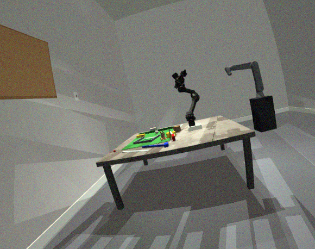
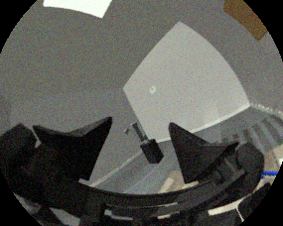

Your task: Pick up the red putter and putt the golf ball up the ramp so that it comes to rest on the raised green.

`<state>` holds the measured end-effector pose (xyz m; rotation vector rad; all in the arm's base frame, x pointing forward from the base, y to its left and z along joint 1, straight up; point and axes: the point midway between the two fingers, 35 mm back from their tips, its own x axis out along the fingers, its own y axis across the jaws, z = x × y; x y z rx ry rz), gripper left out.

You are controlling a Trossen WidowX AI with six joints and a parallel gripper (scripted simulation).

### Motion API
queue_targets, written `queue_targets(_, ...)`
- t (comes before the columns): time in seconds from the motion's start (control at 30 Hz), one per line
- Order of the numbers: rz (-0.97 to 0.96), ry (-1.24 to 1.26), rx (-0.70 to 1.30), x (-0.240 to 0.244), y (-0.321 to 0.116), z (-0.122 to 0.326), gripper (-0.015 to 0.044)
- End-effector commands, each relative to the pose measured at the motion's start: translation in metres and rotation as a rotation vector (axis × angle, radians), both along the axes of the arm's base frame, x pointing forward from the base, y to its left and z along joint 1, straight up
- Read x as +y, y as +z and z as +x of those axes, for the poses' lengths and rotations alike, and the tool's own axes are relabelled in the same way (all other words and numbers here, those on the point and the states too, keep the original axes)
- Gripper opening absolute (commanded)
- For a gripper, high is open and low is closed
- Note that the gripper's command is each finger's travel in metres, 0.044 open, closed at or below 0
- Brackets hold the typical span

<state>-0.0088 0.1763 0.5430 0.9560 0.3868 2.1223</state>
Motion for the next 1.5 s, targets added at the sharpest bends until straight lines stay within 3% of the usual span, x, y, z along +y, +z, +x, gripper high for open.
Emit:
queue_targets(0.0,-0.001,-0.007,0.001,0.002,0.0,0.002,0.0426)
queue_targets(0.33,-0.195,-0.407,-0.015,0.097,-0.058,0.114,0.044)
queue_targets(0.57,-0.474,-0.664,-0.197,0.143,-0.14,0.187,0.044)
queue_targets(0.83,-0.806,-0.748,-0.466,0.159,-0.238,0.236,0.044)
queue_targets(1.13,-1.214,-0.563,-0.878,0.138,-0.357,0.26,0.044)
queue_targets(1.47,-1.457,0.047,-1.289,0.075,-0.456,0.243,0.044)
